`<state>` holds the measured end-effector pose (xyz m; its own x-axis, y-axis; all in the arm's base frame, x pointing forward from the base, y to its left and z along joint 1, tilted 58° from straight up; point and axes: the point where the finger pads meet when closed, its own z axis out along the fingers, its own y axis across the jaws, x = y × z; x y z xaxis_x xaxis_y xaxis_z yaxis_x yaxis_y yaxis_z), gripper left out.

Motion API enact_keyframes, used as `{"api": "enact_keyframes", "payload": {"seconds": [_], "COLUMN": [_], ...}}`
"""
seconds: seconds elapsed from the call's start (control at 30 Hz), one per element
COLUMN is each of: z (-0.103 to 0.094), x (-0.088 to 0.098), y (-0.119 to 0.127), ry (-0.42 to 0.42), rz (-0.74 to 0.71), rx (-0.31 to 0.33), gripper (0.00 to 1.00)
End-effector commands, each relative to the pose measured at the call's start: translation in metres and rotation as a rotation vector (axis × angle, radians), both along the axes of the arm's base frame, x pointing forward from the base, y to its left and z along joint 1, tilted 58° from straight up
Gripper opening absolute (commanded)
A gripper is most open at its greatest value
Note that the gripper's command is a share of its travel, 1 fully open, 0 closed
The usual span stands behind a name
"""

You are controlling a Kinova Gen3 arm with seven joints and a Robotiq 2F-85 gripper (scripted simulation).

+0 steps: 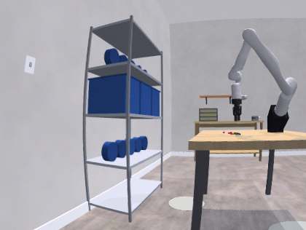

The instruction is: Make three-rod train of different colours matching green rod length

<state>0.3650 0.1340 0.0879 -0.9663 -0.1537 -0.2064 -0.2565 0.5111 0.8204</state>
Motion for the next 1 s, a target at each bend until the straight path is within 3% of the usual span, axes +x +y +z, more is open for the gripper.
{"api": "enact_keyframes", "payload": {"seconds": [0.0, 0.2, 0.27, 0.43, 0.53, 0.57, 0.97], "z": [-0.005, -0.034, -0.034, -0.053, -0.055, -0.055, -0.055], "x": [0.003, 0.020, 0.020, 0.030, 0.031, 0.031, 0.031], "y": [-0.001, -0.006, -0.006, -0.009, -0.009, -0.009, -0.009], "ry": [-0.030, -0.236, -0.236, -0.365, -0.377, -0.377, -0.377], "rz": [0.017, 0.148, 0.148, 0.223, 0.230, 0.230, 0.230], "rx": [0.002, 0.007, 0.007, 0.009, 0.009, 0.009, 0.009], "gripper": [1.00, 1.00, 1.00, 1.00, 1.00, 0.24, 0.24]}}
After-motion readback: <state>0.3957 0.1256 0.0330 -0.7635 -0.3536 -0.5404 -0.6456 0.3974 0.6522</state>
